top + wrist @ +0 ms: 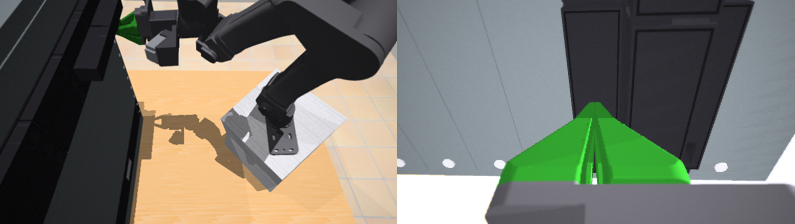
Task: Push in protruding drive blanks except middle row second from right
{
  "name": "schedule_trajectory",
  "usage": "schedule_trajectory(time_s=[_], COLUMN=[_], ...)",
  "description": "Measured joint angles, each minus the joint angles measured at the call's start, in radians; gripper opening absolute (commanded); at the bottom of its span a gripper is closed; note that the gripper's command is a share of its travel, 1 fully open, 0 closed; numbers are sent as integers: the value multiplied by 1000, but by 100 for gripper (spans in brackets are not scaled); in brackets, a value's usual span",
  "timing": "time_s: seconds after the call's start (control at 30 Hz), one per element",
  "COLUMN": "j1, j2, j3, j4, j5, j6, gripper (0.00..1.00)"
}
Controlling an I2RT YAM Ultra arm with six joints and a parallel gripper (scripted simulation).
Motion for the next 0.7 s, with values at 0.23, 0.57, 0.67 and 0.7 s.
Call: schedule_trajectory(time_s=[0.23,0.57,0.67,0.7], j1=[5,10,10,10], j2=[0,3,3,3], j3=[3,8,8,8], j4=[-5,-10,-10,-10], j5=[7,13,13,13], j6=[-4,-5,-5,-5], gripper=[0,0,0,0])
